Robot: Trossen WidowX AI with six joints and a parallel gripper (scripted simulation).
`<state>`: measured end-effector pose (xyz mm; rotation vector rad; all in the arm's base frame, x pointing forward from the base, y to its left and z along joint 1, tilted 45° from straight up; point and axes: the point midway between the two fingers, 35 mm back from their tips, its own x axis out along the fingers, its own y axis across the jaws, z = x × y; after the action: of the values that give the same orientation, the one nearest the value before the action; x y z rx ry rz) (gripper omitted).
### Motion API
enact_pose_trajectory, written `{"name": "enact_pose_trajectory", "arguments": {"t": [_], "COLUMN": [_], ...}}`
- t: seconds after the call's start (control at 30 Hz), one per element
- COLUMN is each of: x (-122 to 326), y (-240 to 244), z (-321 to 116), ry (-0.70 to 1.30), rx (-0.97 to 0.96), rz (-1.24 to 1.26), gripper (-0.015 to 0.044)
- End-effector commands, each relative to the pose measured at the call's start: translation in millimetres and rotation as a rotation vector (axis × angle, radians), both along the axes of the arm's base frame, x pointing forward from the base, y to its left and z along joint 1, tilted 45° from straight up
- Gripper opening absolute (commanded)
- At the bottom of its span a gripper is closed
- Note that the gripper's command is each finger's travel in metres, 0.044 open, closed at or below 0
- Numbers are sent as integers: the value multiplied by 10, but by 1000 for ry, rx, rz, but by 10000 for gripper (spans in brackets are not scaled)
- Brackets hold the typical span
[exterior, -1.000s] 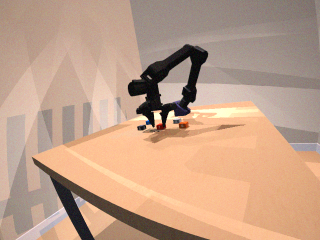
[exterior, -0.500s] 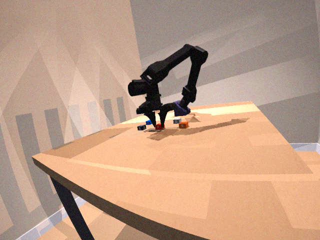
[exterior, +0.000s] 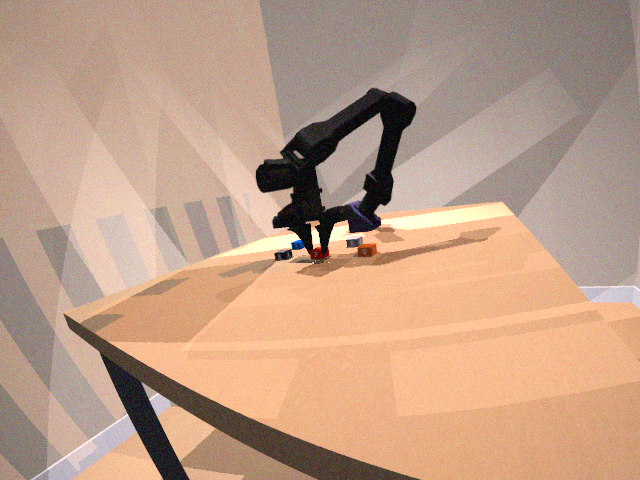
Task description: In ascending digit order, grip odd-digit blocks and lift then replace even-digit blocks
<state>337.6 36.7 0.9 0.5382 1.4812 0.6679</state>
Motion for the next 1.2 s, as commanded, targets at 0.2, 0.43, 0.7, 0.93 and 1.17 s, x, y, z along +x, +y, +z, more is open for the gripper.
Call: {"name": "enact_pose_trajectory", "arguments": {"t": [0.2, 0.43, 0.7, 0.93, 1.17], "x": [-1, -1, 14, 35, 32], "y": [6, 6, -265, -802, -817], "z": [-3, -3, 268, 812, 828], "ry": [4, 4, 4, 6, 6], "rx": [3, 3, 1, -2, -2], "rz": [-4, -4, -4, -4, -4], "gripper": [251, 400, 374, 190, 120]}}
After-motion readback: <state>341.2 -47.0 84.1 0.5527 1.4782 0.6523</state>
